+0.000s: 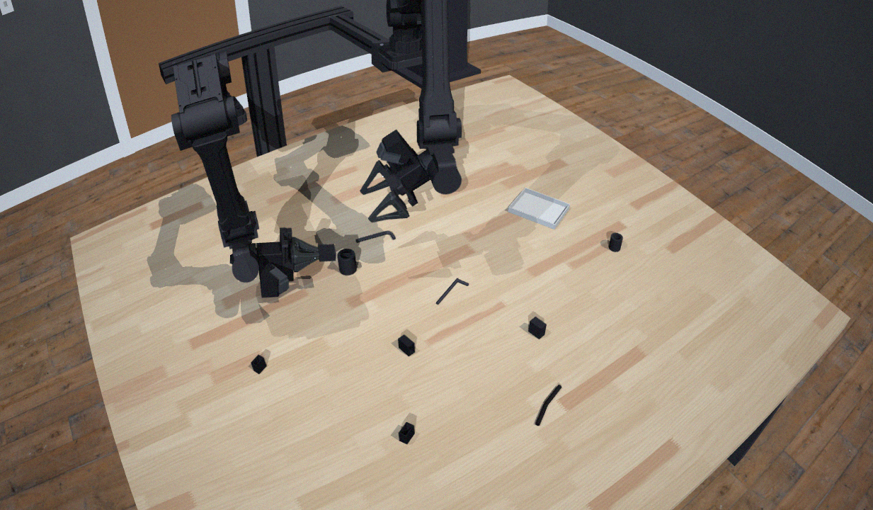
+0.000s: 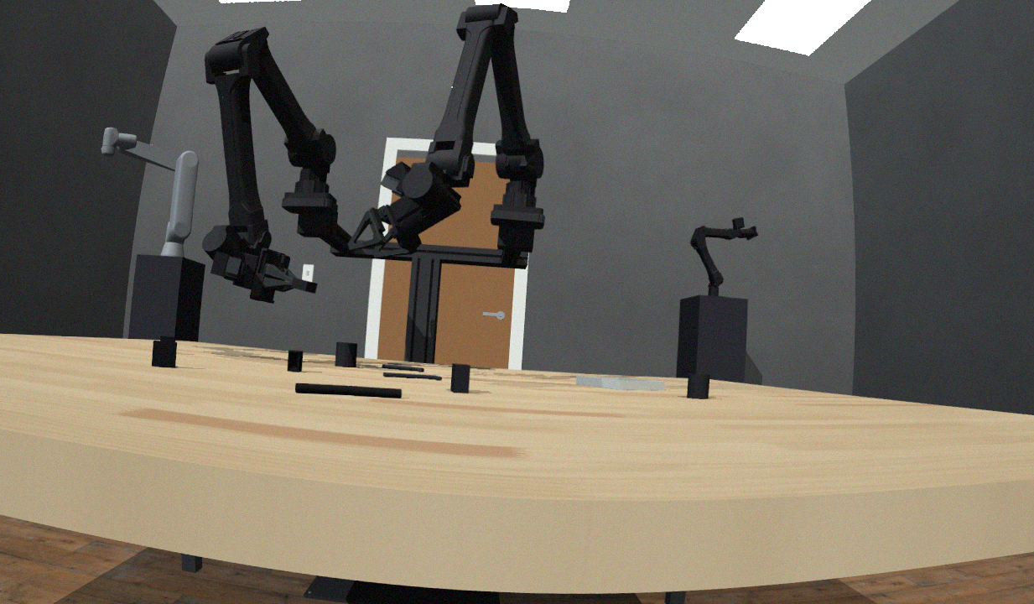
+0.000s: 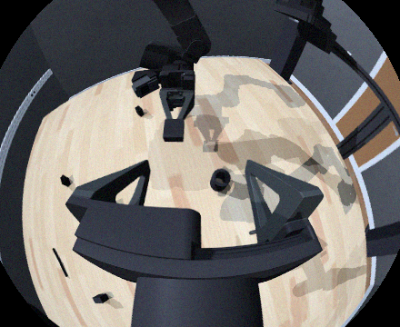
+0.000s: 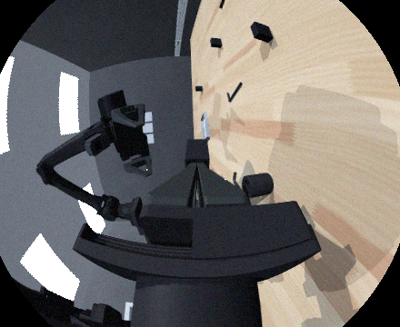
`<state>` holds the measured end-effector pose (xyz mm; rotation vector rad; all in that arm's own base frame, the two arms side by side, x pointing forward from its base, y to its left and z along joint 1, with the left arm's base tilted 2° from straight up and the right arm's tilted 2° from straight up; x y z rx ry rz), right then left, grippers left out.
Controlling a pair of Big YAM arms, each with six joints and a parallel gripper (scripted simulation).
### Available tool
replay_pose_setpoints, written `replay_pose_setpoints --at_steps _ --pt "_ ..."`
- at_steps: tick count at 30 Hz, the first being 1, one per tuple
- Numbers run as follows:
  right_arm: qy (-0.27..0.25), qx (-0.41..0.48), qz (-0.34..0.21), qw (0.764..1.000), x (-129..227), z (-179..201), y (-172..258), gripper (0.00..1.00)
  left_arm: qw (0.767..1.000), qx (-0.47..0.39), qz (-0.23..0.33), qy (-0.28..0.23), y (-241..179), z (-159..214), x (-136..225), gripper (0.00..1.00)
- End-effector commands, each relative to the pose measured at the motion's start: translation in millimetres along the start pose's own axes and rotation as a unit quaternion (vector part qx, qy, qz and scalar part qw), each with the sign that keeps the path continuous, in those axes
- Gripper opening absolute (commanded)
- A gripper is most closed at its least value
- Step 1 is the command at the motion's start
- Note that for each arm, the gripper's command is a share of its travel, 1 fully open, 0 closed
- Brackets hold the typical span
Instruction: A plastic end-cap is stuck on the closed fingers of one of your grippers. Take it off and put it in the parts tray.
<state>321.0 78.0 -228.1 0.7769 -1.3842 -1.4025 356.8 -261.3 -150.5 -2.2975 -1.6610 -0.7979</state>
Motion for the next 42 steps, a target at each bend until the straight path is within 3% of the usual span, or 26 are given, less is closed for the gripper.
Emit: replay_pose_setpoints --at_steps 1,12,16,21,28,35,42 --pt "-0.006 -0.001 -0.014 1.0 10.6 8.8 14.1 0.0 1.0 -0.011 0.002 -0.002 5.4 4.3 -3.2 1.0" --pt "-0.006 -0.001 -0.014 1.0 12.7 9.7 16.6 0.0 1.0 -0.013 -0.003 -0.001 9.4 9.0 0.8 1.0" --pt "-0.006 -0.004 -0.013 1.0 12.7 10.0 16.1 0.0 1.0 0.012 0.0 -0.001 16.6 7.2 -23.4 0.58" --pt "-0.005 -0.006 -0.013 1.0 12.6 11.3 14.7 0.0 1.0 0.007 -0.002 -0.001 29.2 15.3 -71.0 0.58" --pt "-0.005 -0.009 -0.012 1.0 12.4 13.5 12.5 0.0 1.0 -0.011 -0.002 -0.002 31.9 18.0 -94.9 0.58" --pt "-0.005 -0.009 -0.012 1.0 12.4 13.5 12.5 0.0 1.0 -0.019 -0.013 -0.002 45.6 13.6 -78.8 0.58" --pt "-0.005 -0.009 -0.012 1.0 12.4 13.5 12.5 0.0 1.0 -0.02 -0.001 -0.002 35.5 16.3 -109.3 0.58"
Point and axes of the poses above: on each arm, the point where the finger pads meet when closed, its own x axis back along the fingers, its own y axis across the jaws, z = x × y, the point moved 2 cm from there along x, back along the fingers, and after that the axes turned 11 degrees about -x, right-handed, at the moved point
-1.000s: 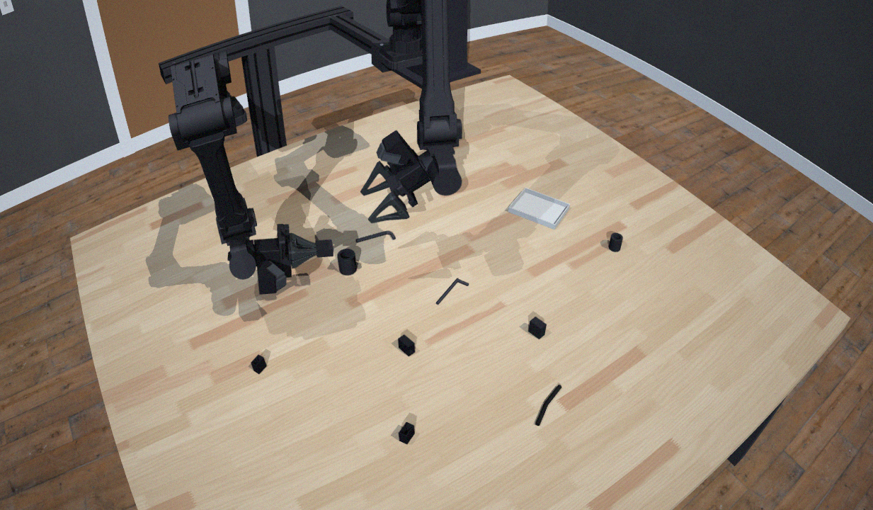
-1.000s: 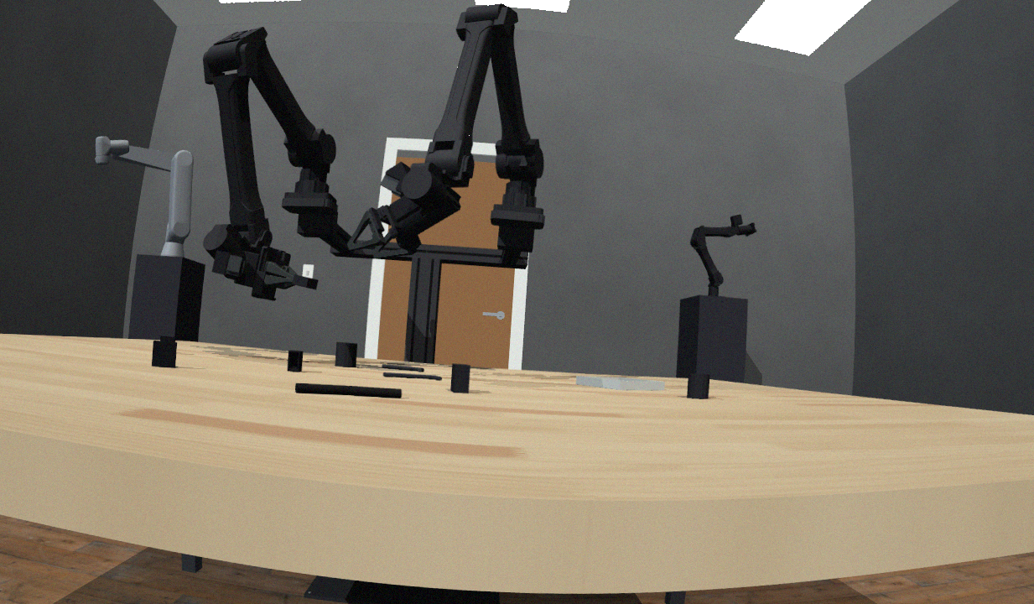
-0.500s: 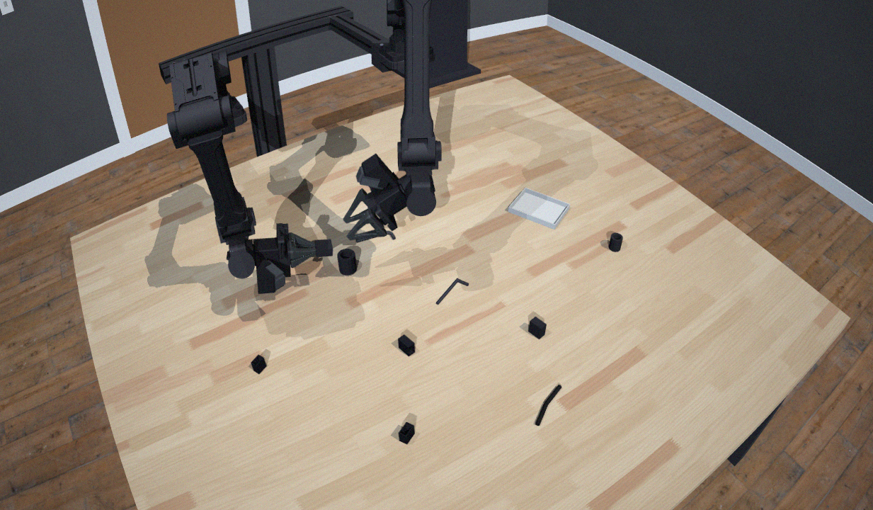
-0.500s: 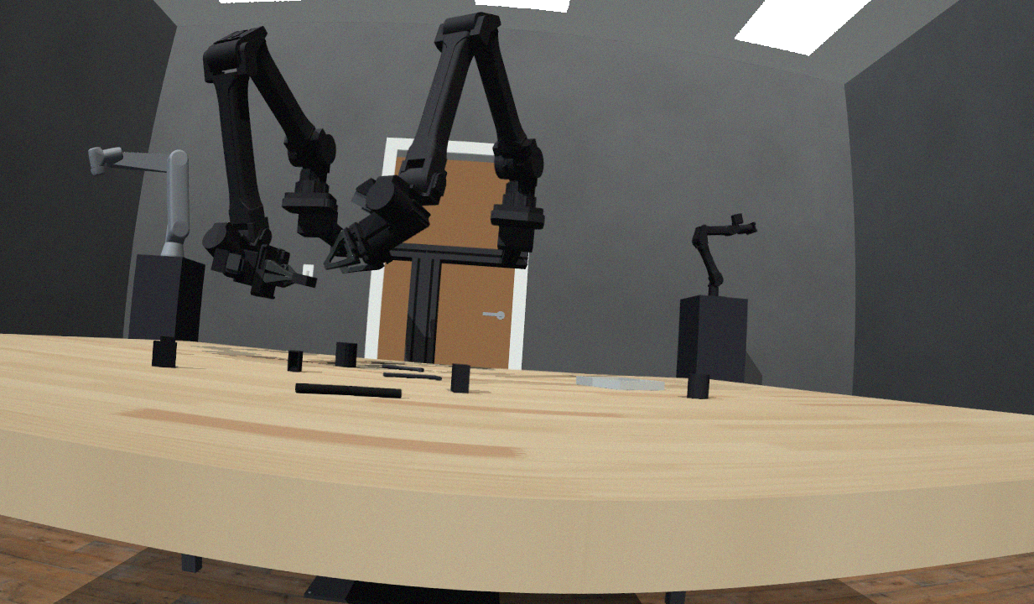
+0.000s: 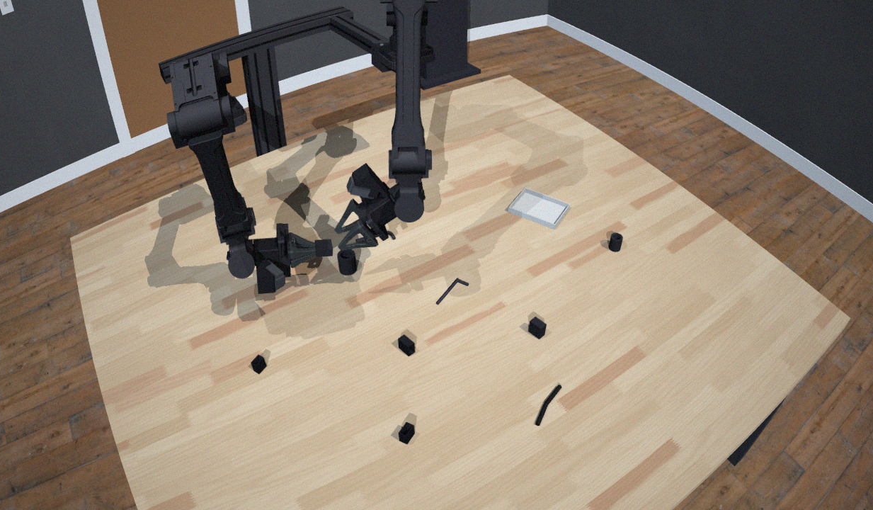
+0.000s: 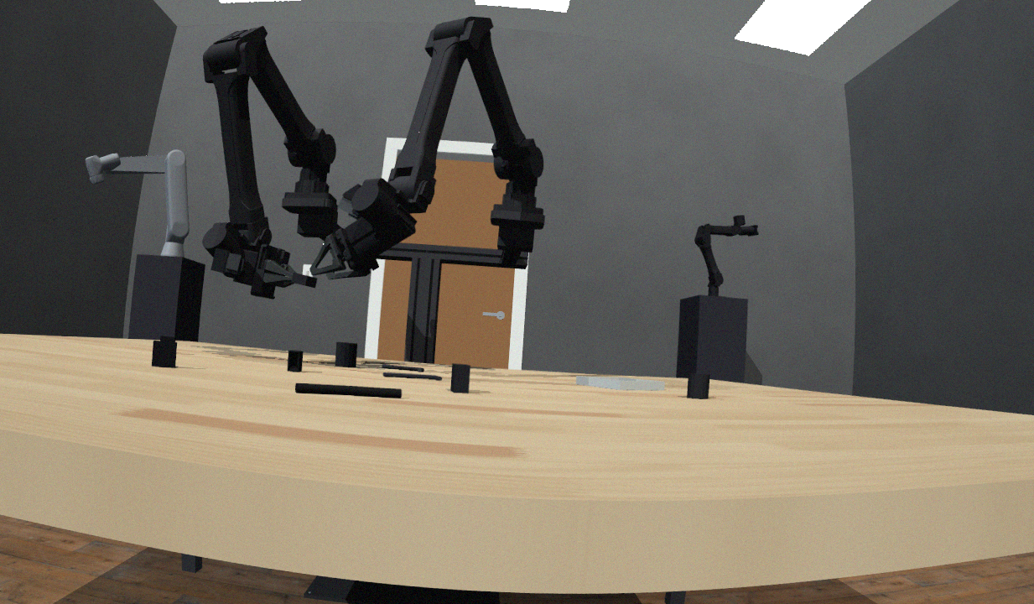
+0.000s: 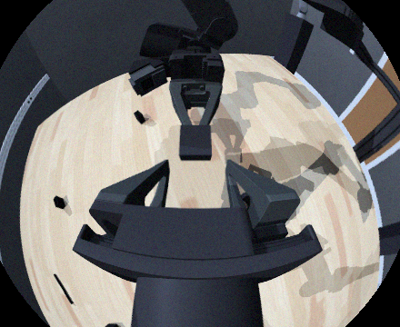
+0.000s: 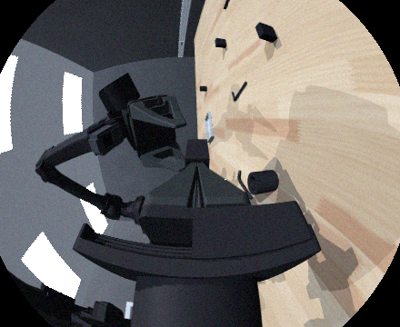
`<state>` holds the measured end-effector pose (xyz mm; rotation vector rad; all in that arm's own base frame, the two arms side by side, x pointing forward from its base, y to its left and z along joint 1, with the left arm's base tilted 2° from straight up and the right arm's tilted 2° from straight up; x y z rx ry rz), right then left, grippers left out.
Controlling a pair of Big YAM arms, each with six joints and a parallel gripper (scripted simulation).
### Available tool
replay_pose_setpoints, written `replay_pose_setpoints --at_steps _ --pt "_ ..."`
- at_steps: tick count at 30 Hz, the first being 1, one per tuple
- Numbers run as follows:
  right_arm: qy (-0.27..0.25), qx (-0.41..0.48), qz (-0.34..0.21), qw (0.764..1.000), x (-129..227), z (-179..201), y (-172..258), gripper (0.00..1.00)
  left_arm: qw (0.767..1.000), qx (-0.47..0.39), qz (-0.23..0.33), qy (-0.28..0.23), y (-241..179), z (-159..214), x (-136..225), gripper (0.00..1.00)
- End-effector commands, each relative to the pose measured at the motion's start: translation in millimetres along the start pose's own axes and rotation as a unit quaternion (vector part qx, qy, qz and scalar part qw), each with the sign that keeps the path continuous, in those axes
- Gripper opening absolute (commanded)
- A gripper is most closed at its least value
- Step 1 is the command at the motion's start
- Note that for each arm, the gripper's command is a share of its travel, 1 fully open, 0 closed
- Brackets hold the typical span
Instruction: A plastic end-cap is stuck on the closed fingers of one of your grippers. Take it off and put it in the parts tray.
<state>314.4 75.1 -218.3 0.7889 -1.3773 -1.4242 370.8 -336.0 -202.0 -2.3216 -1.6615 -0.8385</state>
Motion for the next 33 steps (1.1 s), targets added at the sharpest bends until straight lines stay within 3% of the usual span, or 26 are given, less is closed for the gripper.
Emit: replay_pose_setpoints --at_steps 1,15,30,32,33 --pt "-0.003 -0.007 -0.001 1.0 5.7 7.0 4.7 0.0 1.0 0.0 0.0 -0.002 3.3 3.2 -29.9 0.58" --pt "-0.004 -0.007 -0.001 1.0 5.7 6.9 4.6 0.0 1.0 0.006 0.001 -0.002 7.7 5.8 -41.4 0.55" --pt "0.001 -0.004 -0.001 1.0 2.0 5.3 2.9 0.0 1.0 -0.002 -0.004 -0.003 7.0 -1.0 -33.7 0.23" --pt "0.001 -0.004 -0.001 1.0 2.0 5.3 2.9 0.0 1.0 -0.002 -0.004 -0.003 7.0 -1.0 -33.7 0.23" --pt "0.001 -0.004 -0.001 1.0 2.0 5.3 2.9 0.0 1.0 -0.002 -0.004 -0.003 7.0 -1.0 -33.7 0.28"
Point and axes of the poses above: on each arm, the point where the finger pads meet when closed, its own x axis back along the fingers, its own y axis across the jaws, z = x × y, the point moved 2 cm from there along x, back along the fingers, and after that the axes turned 11 degrees about -x, right-handed, at the moved point
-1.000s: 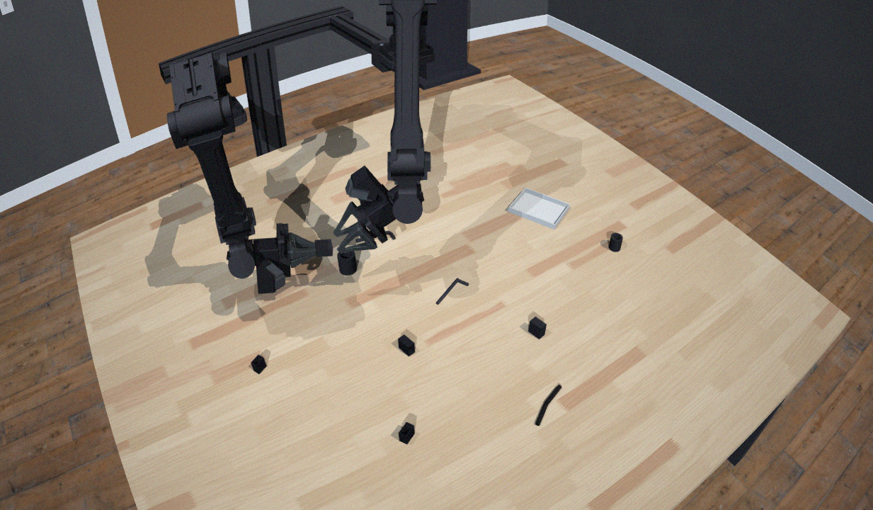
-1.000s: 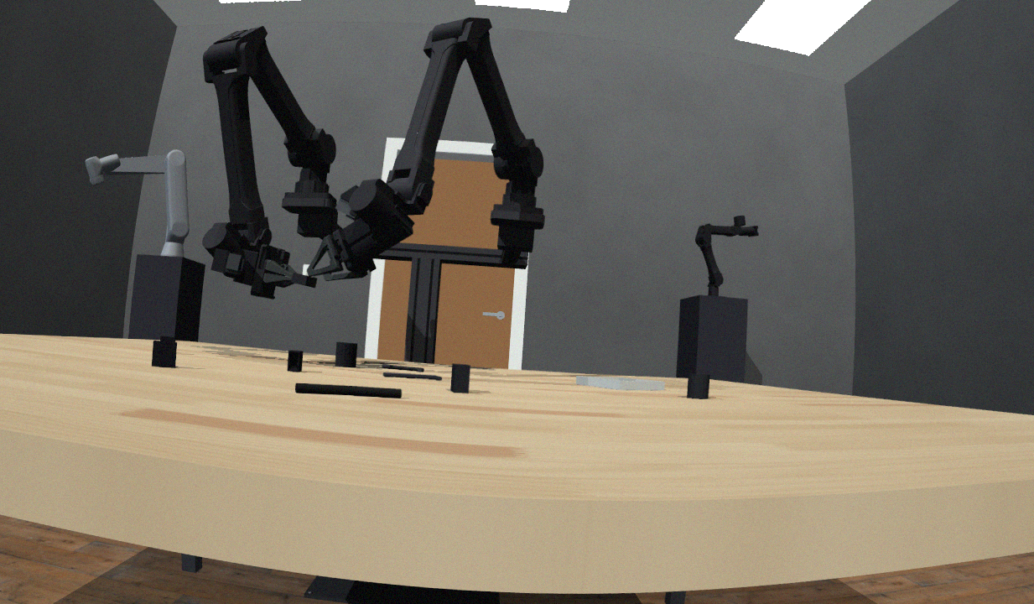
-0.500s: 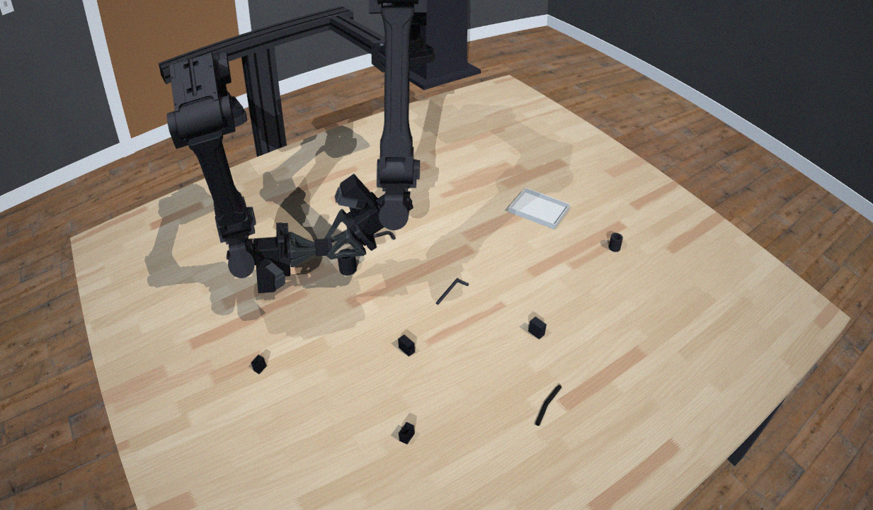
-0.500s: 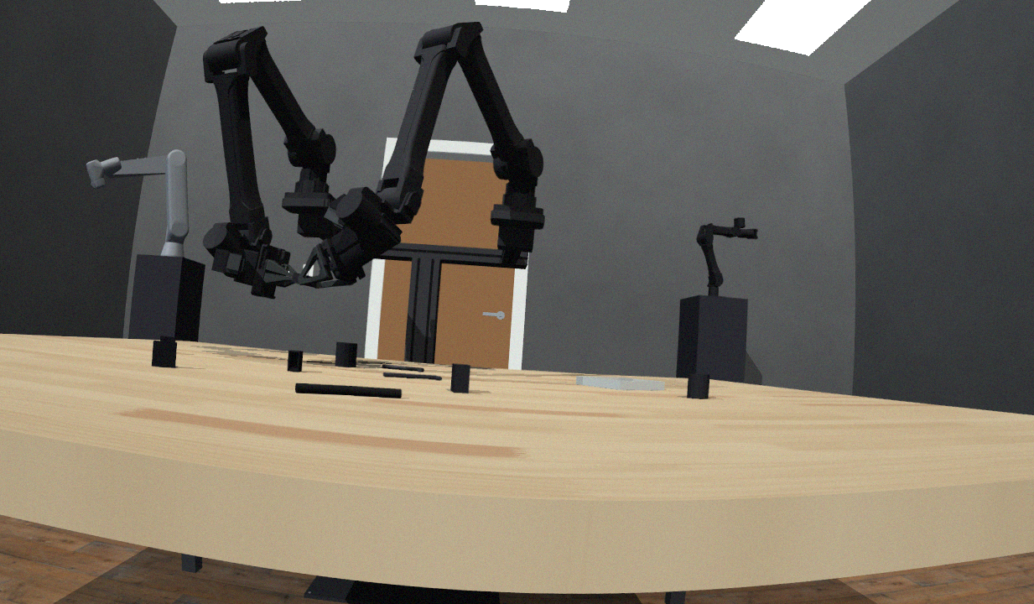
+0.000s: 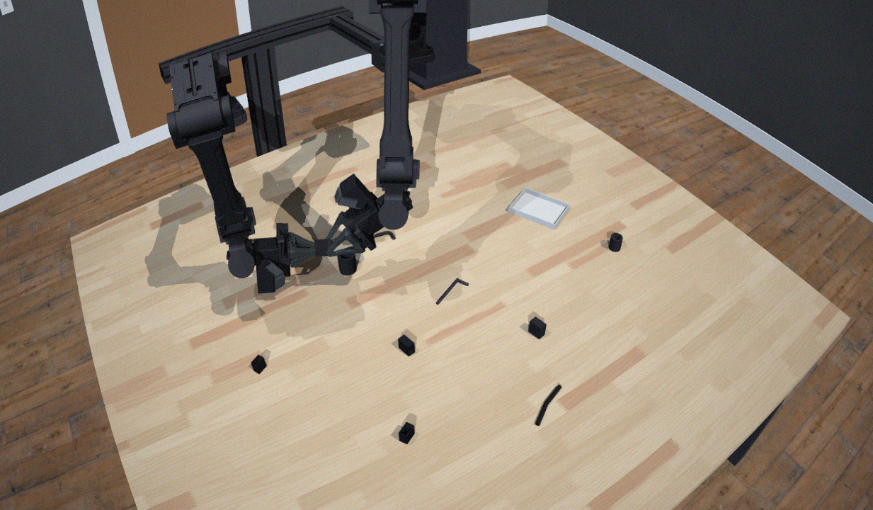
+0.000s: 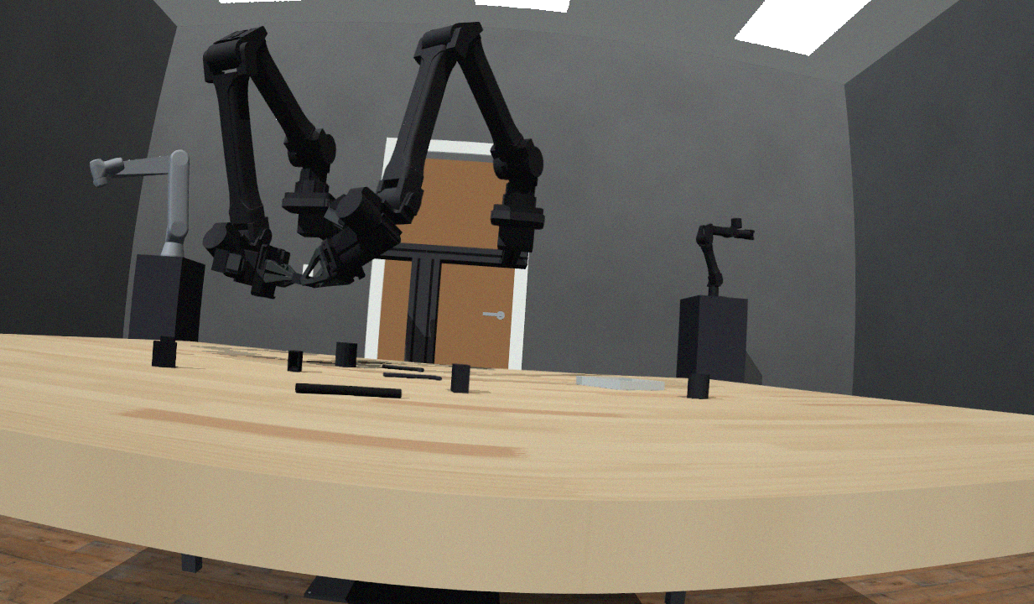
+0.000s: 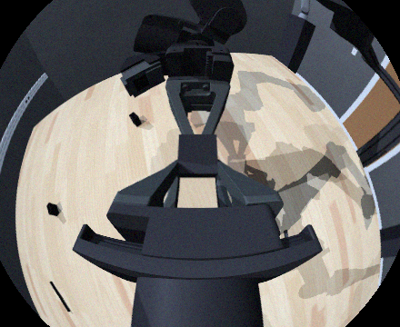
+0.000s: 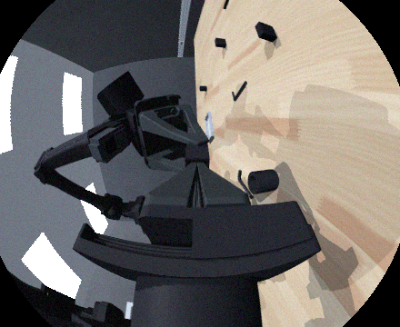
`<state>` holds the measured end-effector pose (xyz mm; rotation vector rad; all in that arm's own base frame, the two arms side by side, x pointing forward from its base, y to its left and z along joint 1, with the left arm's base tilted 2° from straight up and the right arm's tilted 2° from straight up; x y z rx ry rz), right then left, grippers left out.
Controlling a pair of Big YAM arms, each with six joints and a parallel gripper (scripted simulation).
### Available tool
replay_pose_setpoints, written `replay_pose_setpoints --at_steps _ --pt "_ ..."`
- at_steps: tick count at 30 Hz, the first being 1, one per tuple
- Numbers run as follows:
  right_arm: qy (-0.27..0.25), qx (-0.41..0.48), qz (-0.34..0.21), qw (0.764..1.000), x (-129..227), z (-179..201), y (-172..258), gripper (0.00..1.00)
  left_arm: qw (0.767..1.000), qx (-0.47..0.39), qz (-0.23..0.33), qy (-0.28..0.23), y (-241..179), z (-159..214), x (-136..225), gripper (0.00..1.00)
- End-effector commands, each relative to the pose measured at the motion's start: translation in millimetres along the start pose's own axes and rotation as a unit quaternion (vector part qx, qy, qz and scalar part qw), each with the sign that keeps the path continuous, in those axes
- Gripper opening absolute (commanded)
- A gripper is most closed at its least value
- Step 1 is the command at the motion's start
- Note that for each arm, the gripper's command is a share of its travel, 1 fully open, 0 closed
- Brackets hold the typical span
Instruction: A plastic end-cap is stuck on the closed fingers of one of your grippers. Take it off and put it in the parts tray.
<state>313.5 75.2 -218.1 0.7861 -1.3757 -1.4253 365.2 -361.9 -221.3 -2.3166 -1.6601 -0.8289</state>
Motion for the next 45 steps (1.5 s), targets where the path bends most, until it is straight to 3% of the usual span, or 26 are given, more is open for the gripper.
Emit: replay_pose_setpoints --at_steps 1,13,22,31,33,45 --pt "0.001 -0.003 -0.001 1.0 1.7 4.4 2.8 0.0 1.0 -0.007 -0.005 -0.003 6.4 -4.2 -1.7 0.28" --pt "0.001 -0.003 -0.001 1.0 1.7 4.4 2.8 0.0 1.0 0.001 -0.003 -0.003 -9.4 63.2 70.0 0.28" --pt "0.003 0.002 0.002 1.0 1.3 7.5 6.0 0.0 1.0 -0.007 -0.002 0.001 -8.7 60.0 80.3 0.28" --pt "-0.015 0.047 0.098 0.994 -19.6 11.7 -8.2 0.0 0.993 0.056 -0.001 0.1 -32.5 83.0 134.8 0.28" --pt "-0.015 0.047 0.098 0.994 -19.6 11.7 -8.2 0.0 0.993 0.056 -0.001 0.1 -32.5 83.0 134.8 0.28" --pt "-0.039 0.115 0.23 0.966 -33.6 22.4 -27.3 0.0 0.957 0.153 0.008 0.245 -75.5 124.1 200.7 0.28"
Point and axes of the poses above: on each arm, the point where the finger pads meet when closed, its own x axis back along the fingers, its own y axis across the jaws, z = x × y, the point moved 2 cm from there along x, back along the fingers, and after that the axes turned 11 degrees about -x, right-handed, at the moved point
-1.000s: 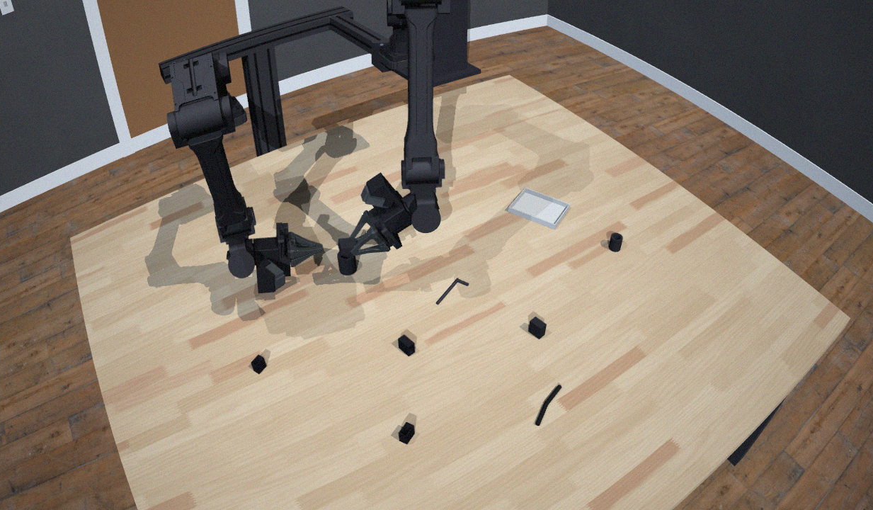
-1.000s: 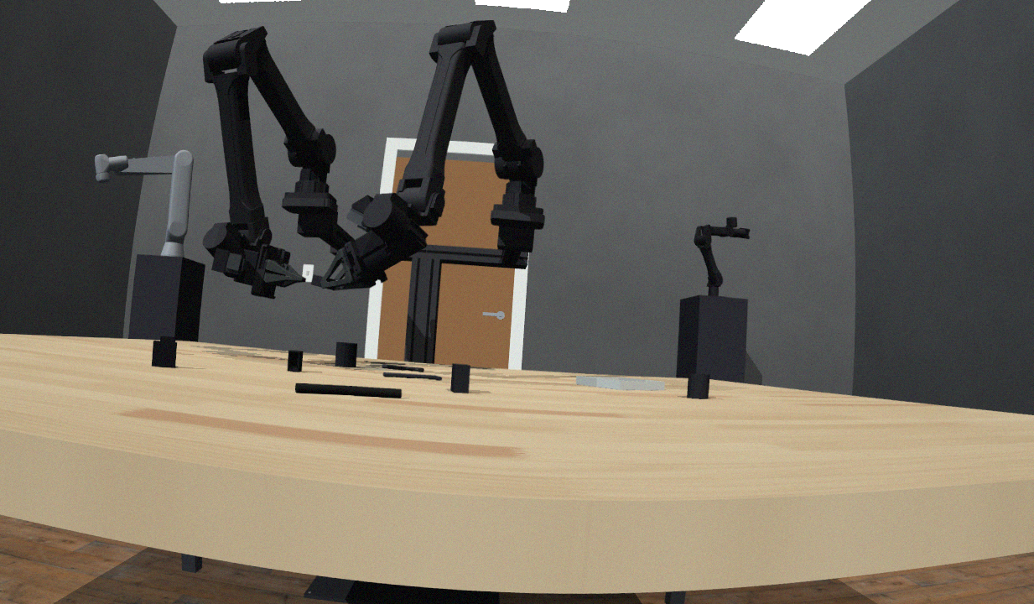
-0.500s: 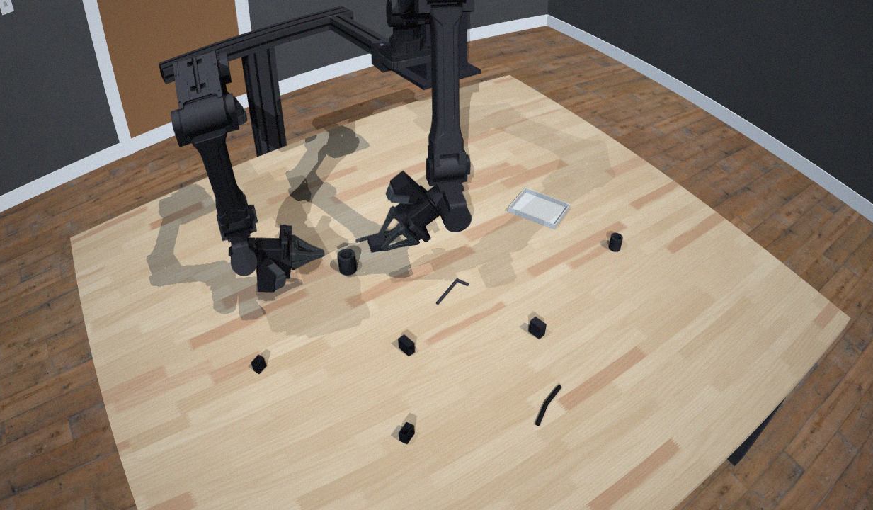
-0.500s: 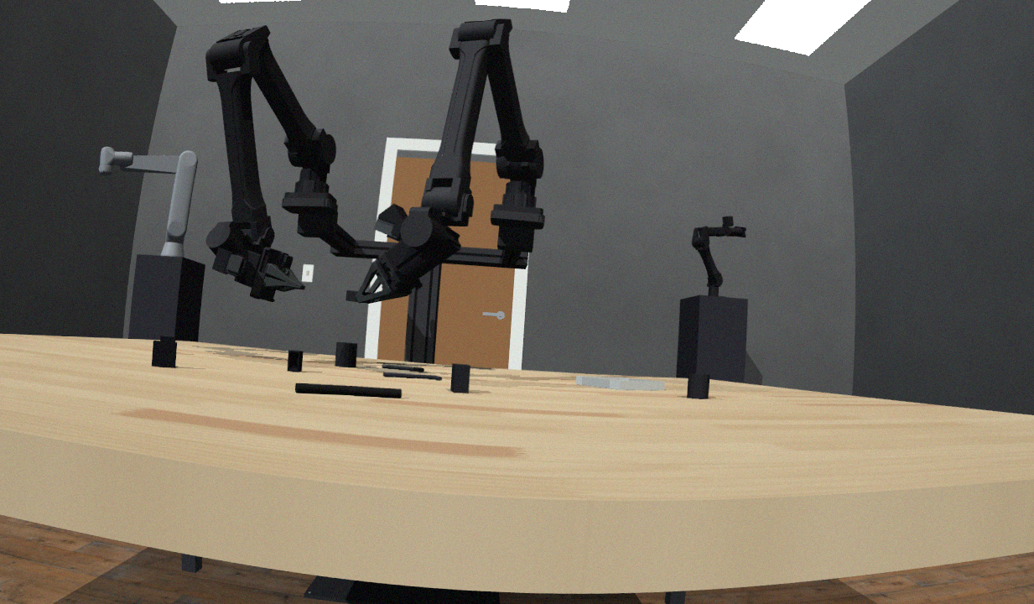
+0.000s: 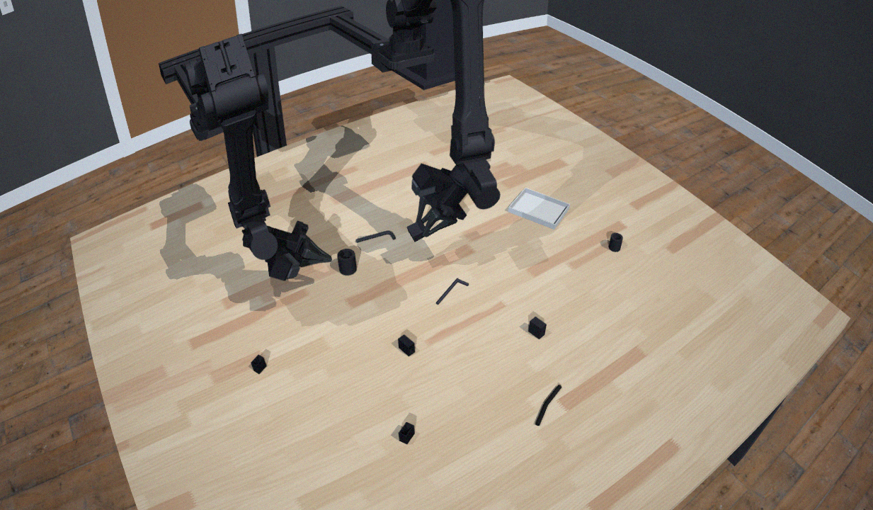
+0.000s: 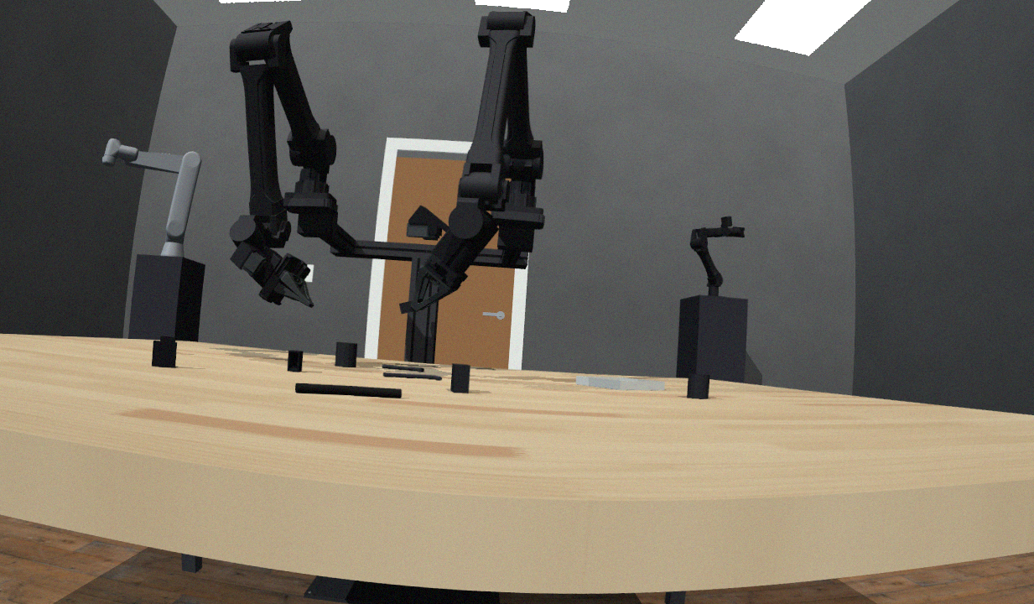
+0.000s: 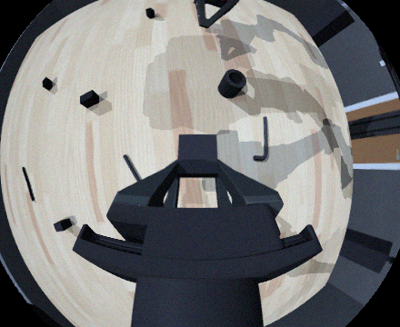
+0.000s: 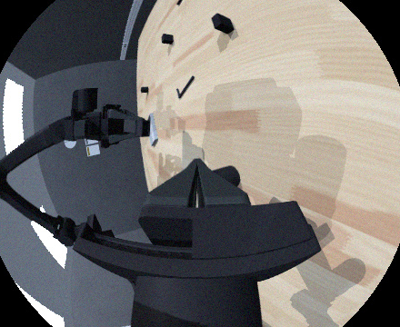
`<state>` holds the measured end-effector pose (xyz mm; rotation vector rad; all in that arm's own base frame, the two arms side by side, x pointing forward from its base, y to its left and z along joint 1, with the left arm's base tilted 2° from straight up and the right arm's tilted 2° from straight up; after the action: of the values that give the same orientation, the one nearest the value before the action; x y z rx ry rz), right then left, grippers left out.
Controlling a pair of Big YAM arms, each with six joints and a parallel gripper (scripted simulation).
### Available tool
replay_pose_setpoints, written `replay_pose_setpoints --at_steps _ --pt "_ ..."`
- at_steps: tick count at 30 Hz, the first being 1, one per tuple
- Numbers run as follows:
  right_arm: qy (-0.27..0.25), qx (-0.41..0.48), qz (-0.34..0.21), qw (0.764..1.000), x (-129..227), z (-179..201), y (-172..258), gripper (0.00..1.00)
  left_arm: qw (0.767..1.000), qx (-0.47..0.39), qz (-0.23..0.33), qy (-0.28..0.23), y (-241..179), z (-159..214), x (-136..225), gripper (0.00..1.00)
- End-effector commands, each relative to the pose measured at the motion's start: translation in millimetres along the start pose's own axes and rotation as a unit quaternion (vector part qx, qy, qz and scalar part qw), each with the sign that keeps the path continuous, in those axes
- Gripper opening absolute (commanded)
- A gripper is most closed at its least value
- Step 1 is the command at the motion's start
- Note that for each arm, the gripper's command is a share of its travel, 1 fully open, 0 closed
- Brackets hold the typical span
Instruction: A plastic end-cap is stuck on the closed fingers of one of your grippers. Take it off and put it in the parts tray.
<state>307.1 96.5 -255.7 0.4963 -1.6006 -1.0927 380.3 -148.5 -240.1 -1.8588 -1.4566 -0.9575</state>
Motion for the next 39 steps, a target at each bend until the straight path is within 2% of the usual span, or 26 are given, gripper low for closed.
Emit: replay_pose_setpoints --at_steps 1,6,10,13,20,22,31,37,39 --pt "-0.002 0.067 0.045 0.997 -4.6 16.7 13.4 0.0 0.997 0.044 -0.003 0.057 -7.9 28.5 29.6 0.28" --pt "0.003 0.102 0.07 0.992 -6.1 27.8 16.4 0.0 0.993 0.068 0.001 0.096 -16.4 47.6 39.3 0.28" --pt "0.034 0.155 0.081 0.984 -10.9 49.3 26.7 0.0 0.984 0.098 0.006 0.147 -27.2 73.2 52.8 0.28" --pt "0.054 0.178 0.085 0.979 -18.4 60.9 35.6 0.0 0.975 0.121 0.01 0.185 -36.2 92.6 61.9 0.28" --pt "0.08 0.236 0.135 0.959 -32.3 81.4 42.3 0.0 0.946 0.175 0.025 0.27 -57.2 142.8 75.8 0.28" --pt "0.08 0.236 0.135 0.959 -32.3 81.4 42.3 0.0 0.946 0.175 0.025 0.27 -57.2 142.8 75.8 0.28" --pt "0.107 0.332 0.191 0.918 -49.7 109.1 45.7 0.0 0.896 0.235 0.036 0.376 -80.6 199.8 103.8 0.28" --pt "0.16 0.39 0.191 0.886 -74.2 143.2 29.1 0.0 0.855 0.271 0.041 0.441 -94.8 236.9 122.2 0.28" --pt "0.16 0.39 0.191 0.886 -74.2 143.2 29.1 0.0 0.855 0.271 0.041 0.441 -94.8 236.9 122.2 0.28"
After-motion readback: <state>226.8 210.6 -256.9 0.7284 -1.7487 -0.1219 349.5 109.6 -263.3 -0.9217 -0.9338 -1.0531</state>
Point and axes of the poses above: on each arm, the point where the finger pads meet when closed, its own x axis back along the fingers, its own y axis across the jaws, z = x × y, the point moved 2 cm from there along x, back along the fingers, and after that the axes turned 11 degrees about -x, right-handed, at the moved point
